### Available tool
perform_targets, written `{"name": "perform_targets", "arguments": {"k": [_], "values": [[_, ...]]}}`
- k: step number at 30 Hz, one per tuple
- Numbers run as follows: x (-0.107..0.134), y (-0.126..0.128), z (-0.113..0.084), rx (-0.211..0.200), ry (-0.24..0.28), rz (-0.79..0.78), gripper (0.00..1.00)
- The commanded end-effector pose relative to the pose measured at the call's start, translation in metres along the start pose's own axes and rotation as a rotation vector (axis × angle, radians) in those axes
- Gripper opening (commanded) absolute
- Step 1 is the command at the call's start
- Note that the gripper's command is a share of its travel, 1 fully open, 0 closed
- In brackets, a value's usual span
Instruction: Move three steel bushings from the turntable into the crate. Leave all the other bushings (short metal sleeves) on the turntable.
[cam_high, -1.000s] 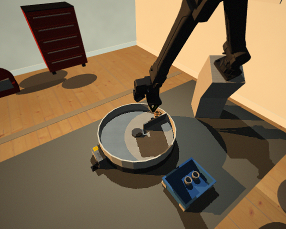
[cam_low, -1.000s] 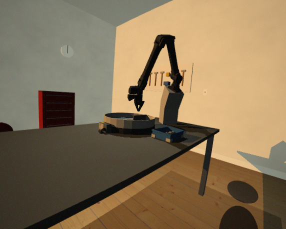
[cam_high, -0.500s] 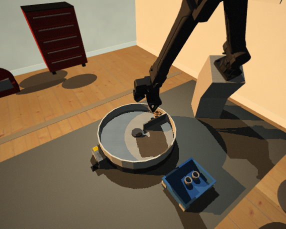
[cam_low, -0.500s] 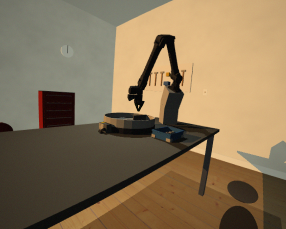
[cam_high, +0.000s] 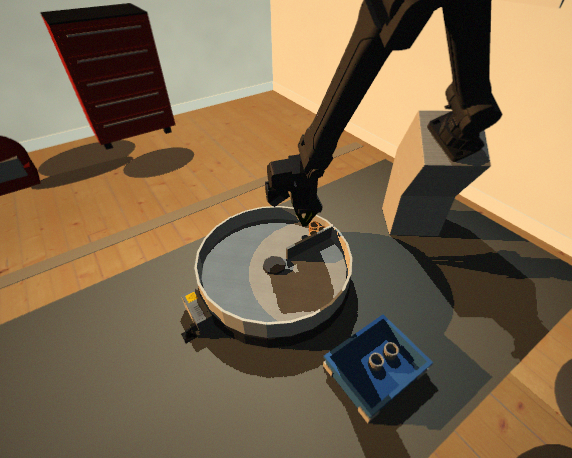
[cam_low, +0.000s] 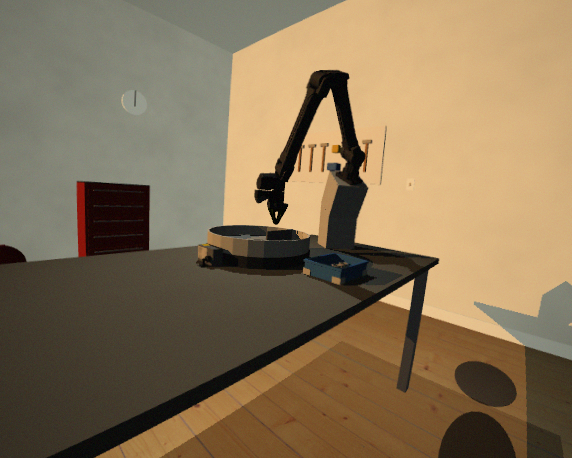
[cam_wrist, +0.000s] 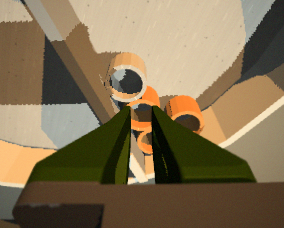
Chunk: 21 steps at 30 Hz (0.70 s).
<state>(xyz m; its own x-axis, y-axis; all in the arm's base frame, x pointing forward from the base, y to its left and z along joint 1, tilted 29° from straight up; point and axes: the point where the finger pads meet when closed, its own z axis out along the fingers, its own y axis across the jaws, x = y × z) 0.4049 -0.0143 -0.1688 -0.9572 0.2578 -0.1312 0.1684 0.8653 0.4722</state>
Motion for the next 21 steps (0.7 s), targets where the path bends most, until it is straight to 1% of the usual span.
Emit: {"name": "perform_targets", "arguments": {"k": [1, 3, 4, 5, 6, 21], "values": [[-0.002, 0.002, 0.019, 0.0, 0.005, 0.002, 0.13], [-0.002, 0.002, 0.021, 0.0, 0.005, 0.002, 0.13], [-0.004, -0.004, 0.018, 0.002, -0.002, 0.016, 0.13], [-0.003, -0.009, 0.013, 0.004, -0.004, 0.033, 0.13], [-0.012, -0.004, 0.004, 0.003, -0.027, 0.021, 0.13], [-0.01, -0.003, 0.005, 0.002, -0.022, 0.017, 0.13]]}}
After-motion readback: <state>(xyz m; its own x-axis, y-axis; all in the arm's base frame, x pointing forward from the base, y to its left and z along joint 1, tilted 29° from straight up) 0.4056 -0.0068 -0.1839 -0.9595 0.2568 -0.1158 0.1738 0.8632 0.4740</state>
